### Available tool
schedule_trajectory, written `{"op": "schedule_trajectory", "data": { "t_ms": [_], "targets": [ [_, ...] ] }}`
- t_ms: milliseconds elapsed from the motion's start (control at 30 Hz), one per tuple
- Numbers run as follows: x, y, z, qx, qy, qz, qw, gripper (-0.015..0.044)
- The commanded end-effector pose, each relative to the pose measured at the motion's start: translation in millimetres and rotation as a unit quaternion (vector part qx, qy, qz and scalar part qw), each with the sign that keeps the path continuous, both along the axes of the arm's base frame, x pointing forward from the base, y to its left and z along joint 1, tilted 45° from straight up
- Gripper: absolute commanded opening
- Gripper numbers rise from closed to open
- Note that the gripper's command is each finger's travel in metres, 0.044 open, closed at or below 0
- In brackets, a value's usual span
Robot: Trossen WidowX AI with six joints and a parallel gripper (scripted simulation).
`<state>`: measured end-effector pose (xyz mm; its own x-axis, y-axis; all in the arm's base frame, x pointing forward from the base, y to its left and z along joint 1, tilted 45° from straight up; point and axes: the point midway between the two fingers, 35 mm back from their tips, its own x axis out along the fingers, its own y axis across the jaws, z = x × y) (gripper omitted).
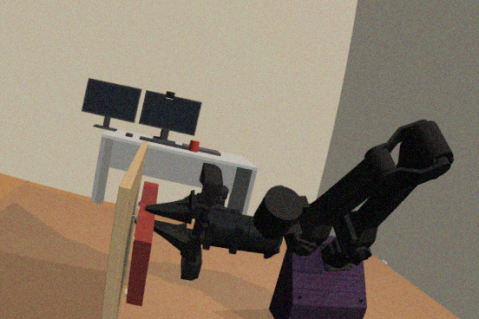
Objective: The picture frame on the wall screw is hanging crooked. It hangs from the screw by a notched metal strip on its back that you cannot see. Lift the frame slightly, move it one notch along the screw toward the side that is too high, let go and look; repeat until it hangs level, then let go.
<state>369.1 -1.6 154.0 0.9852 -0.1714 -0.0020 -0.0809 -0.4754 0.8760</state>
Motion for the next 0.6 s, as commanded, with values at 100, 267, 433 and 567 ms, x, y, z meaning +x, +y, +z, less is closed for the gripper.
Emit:
{"op": "schedule_trajectory", "data": {
  "t_ms": [100,267,433,567],
  "targets": [
    [-0.1,-2.1,0.9,-0.001,-0.003,-0.004,1.0,0.0],
    [0.0,-1.5,0.0,-0.001,-0.003,-0.004,1.0,0.0],
    [0.2,-0.6,-1.3,-0.001,-0.003,-0.004,1.0,0.0],
    [0.3,0.1,-2.4,-0.001,-0.003,-0.004,1.0,0.0]
  ]
}}
